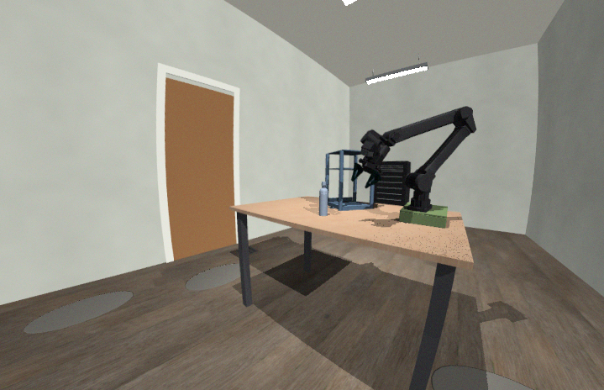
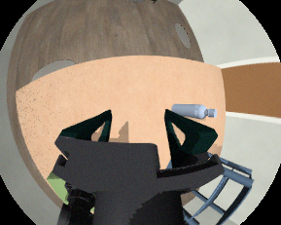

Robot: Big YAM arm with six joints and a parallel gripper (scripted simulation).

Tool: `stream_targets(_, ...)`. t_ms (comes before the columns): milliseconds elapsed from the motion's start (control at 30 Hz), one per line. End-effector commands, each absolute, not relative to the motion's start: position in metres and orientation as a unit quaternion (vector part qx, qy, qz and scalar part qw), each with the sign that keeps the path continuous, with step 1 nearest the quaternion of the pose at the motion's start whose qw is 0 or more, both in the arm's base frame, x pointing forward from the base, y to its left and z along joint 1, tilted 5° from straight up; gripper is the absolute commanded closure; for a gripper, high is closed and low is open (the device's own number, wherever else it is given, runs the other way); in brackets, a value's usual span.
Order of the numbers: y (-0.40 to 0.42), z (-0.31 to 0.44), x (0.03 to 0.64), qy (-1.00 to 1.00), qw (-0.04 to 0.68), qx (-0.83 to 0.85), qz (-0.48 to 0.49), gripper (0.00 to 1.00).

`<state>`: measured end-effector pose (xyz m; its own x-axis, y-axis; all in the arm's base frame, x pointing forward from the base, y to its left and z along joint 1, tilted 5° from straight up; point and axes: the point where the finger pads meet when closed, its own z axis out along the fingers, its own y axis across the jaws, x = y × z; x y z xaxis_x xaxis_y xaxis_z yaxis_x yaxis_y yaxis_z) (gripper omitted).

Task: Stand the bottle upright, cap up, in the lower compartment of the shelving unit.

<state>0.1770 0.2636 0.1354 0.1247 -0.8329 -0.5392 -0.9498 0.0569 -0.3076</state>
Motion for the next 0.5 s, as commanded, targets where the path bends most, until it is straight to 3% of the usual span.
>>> stream_targets(0, 0.273, 0.139, 0.194, 0.671, 0.345, -0.649, 0.098, 0.23)
stream_targets(467, 0.300, 0.179, 0.265, 0.674, 0.516, -0.512, 0.127, 0.23)
